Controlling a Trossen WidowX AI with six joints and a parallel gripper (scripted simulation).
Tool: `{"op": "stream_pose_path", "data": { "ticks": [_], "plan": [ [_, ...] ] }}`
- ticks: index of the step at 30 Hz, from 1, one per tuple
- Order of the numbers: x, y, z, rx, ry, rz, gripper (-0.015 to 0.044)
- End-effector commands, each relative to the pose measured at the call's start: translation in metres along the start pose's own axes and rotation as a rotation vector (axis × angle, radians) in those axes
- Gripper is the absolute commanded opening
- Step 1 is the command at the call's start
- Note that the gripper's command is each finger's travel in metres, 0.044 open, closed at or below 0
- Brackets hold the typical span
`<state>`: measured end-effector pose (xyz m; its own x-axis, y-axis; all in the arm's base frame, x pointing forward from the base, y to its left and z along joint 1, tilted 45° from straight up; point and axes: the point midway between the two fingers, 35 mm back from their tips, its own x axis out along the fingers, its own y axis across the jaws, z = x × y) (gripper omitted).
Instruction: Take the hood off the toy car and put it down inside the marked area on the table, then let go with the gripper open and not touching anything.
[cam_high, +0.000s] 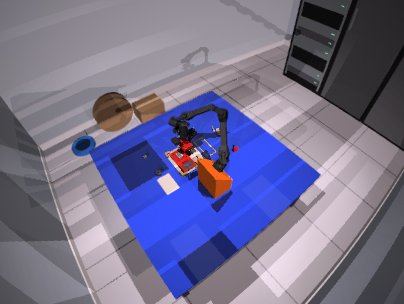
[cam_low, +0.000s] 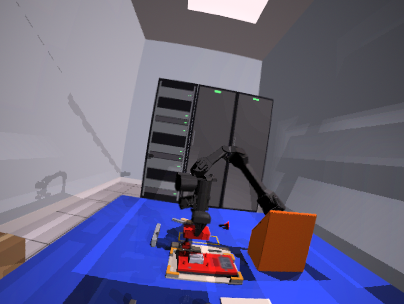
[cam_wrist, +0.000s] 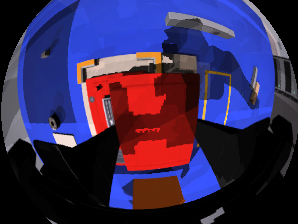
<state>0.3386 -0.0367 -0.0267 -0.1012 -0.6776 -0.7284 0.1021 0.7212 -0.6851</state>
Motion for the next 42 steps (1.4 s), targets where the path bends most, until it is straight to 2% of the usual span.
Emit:
{"op": "stream_pose_path", "data": {
  "ticks": [1,33,42],
  "plan": [
    [-0.002,-0.017,0.0,-0.006,-0.006,-0.001,0.0],
    [-0.006,-0.154,-0.034,0.003,0.0,-0.02,0.0],
    [-0.004,-0.159,-0.037,0.003,0.001,-0.022,0.0]
  ]
}}
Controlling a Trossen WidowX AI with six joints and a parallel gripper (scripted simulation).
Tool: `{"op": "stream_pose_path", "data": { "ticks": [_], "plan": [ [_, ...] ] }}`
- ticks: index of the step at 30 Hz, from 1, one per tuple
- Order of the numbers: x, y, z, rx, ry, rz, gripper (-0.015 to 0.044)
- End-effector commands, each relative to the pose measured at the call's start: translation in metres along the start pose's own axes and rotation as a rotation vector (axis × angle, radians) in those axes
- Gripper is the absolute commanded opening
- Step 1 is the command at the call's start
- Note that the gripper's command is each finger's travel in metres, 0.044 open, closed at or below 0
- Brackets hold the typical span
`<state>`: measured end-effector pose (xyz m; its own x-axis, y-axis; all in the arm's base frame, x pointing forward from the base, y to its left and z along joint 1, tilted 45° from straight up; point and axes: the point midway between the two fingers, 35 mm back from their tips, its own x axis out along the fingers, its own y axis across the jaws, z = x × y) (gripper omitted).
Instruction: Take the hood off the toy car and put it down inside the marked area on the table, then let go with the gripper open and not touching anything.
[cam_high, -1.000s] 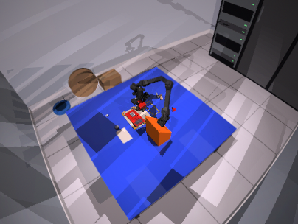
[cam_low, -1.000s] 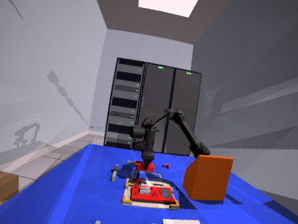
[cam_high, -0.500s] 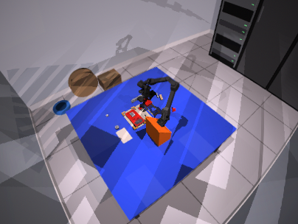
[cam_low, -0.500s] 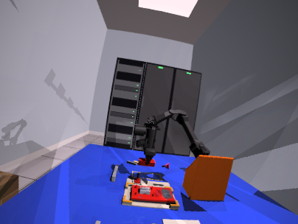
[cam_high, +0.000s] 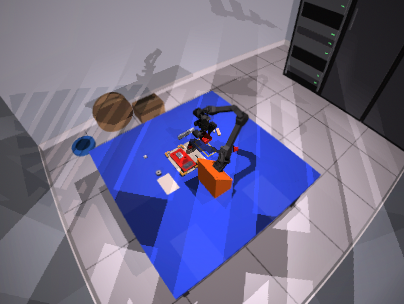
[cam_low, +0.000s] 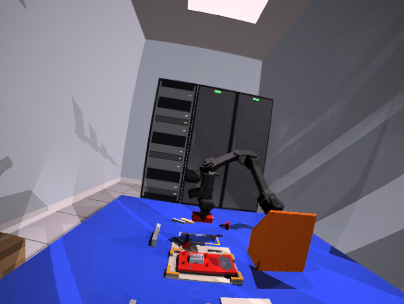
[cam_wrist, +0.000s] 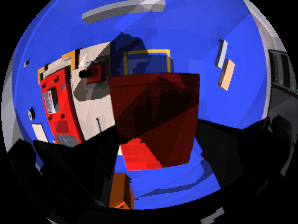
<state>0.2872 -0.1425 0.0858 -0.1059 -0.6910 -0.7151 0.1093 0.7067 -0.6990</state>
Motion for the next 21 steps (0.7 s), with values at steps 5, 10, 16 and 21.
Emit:
{"op": "stream_pose_path", "data": {
  "ticks": [5,10,16,21],
  "plan": [
    [0.005,-0.001,0.0,-0.006,-0.001,-0.003,0.0],
    [0.008,0.0,0.0,-0.006,-0.001,-0.002,0.0],
    [0.013,0.0,0.001,-0.006,-0.001,-0.002,0.0],
    [0.016,0.0,0.001,-0.006,-0.001,-0.001,0.0]
  ]
}}
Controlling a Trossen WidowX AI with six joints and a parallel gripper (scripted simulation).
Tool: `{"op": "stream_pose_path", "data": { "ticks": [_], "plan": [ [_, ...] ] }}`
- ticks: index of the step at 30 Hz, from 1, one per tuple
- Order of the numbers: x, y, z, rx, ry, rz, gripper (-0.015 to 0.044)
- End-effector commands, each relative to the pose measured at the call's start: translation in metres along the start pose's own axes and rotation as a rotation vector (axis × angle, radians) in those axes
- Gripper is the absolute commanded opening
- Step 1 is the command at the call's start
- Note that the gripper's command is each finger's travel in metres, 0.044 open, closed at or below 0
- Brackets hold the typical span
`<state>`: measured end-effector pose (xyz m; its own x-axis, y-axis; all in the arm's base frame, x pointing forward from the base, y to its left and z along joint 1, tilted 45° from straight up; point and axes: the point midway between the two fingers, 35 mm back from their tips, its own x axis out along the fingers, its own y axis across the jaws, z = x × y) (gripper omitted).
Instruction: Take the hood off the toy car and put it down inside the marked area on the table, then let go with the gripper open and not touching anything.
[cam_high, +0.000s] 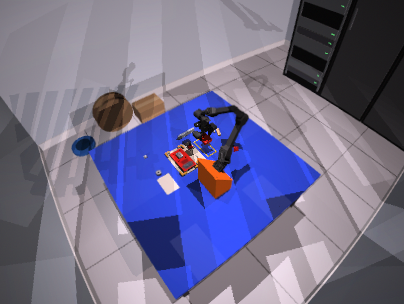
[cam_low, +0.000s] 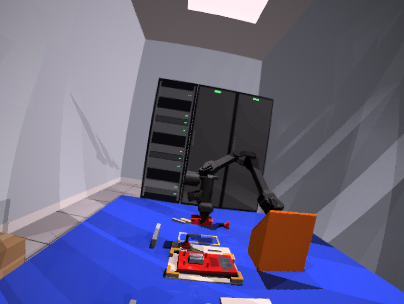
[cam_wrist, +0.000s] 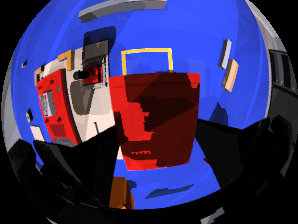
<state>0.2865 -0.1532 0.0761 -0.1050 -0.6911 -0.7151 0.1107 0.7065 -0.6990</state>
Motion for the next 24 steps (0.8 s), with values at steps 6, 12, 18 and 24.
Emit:
{"op": "stream_pose_path", "data": {
  "ticks": [6,12,18,24],
  "plan": [
    [0.007,0.001,0.0,-0.007,-0.001,-0.001,0.0],
    [0.011,0.001,0.001,-0.007,-0.001,-0.001,0.0],
    [0.015,0.001,0.001,-0.007,-0.001,-0.001,0.0],
    [0.02,0.001,0.001,-0.007,-0.001,-0.001,0.0]
  ]
}}
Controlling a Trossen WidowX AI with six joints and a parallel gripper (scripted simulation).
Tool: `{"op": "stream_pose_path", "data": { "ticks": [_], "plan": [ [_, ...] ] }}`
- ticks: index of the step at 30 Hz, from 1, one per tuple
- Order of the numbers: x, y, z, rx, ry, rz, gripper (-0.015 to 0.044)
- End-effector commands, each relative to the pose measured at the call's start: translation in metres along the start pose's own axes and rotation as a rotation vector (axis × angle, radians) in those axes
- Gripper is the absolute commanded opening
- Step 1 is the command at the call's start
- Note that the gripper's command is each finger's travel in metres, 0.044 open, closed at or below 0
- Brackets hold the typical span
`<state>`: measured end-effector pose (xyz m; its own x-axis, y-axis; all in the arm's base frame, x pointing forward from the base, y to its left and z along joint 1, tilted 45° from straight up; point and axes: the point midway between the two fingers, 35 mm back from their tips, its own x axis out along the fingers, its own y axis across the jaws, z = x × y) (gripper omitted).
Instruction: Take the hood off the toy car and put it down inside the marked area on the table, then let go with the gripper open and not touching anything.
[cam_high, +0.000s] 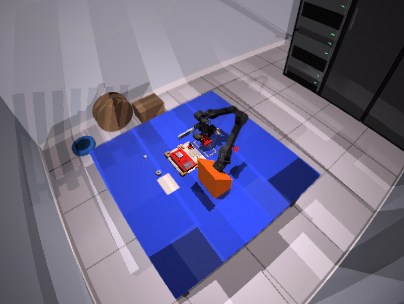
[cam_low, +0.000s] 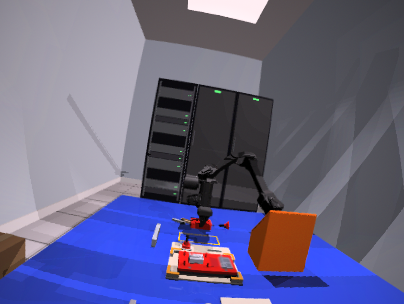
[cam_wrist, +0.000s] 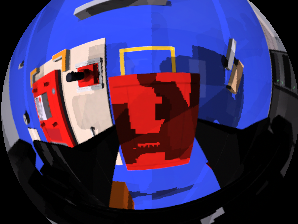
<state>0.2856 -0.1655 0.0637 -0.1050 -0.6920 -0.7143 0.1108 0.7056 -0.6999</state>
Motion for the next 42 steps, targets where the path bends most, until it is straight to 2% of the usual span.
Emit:
{"op": "stream_pose_path", "data": {
  "ticks": [1,42],
  "plan": [
    [0.003,0.001,0.0,-0.007,-0.001,0.0,0.0],
    [0.033,0.0,-0.002,-0.007,0.0,-0.003,0.0]
  ]
}}
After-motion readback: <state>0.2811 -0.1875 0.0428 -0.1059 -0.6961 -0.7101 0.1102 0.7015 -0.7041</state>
